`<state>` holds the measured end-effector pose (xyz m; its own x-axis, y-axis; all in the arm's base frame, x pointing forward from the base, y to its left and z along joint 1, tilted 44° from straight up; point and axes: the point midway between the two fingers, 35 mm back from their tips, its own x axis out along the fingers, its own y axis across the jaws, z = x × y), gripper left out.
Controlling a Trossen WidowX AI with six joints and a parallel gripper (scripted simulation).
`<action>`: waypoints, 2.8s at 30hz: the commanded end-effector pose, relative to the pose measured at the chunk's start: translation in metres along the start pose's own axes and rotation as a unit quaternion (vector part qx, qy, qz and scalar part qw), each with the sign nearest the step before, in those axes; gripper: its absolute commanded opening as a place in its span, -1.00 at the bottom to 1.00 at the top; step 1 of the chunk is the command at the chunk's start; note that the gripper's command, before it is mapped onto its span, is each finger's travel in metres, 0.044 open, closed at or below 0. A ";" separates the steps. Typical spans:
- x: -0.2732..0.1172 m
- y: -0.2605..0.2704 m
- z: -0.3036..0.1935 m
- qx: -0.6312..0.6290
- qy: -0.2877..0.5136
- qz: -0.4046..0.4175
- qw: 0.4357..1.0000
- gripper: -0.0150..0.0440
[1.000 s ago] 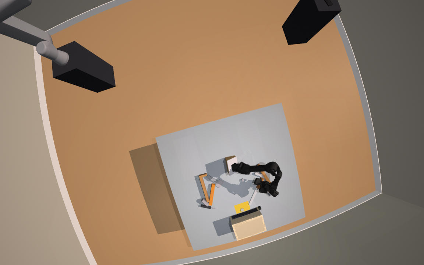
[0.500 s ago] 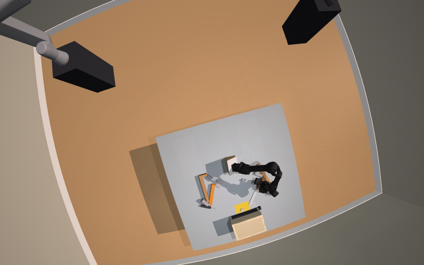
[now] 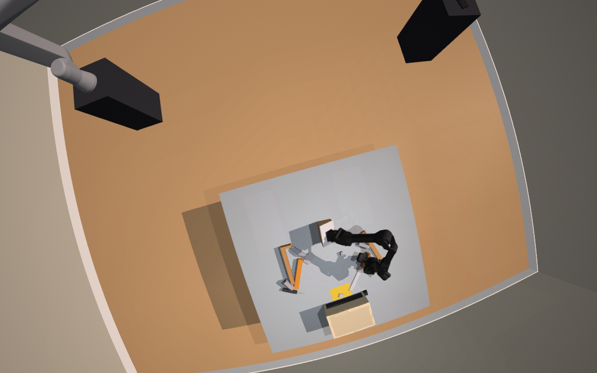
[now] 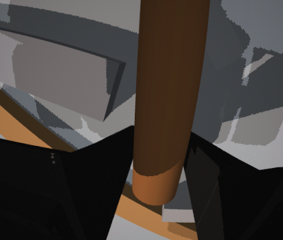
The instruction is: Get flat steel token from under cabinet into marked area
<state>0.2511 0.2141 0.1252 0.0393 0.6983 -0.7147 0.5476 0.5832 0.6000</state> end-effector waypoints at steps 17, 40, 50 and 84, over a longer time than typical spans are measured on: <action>0.000 0.000 0.032 -0.002 -0.003 0.000 1.000 -0.49; 0.000 -0.001 0.066 -0.002 -0.004 -0.001 1.000 -0.49; 0.000 -0.001 0.080 -0.002 -0.004 -0.001 1.000 -0.49; -0.001 -0.002 0.127 -0.003 -0.005 -0.001 1.000 -0.49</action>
<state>0.3510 0.1620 0.0809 0.0425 0.6945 -0.7183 0.5480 0.5850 0.5980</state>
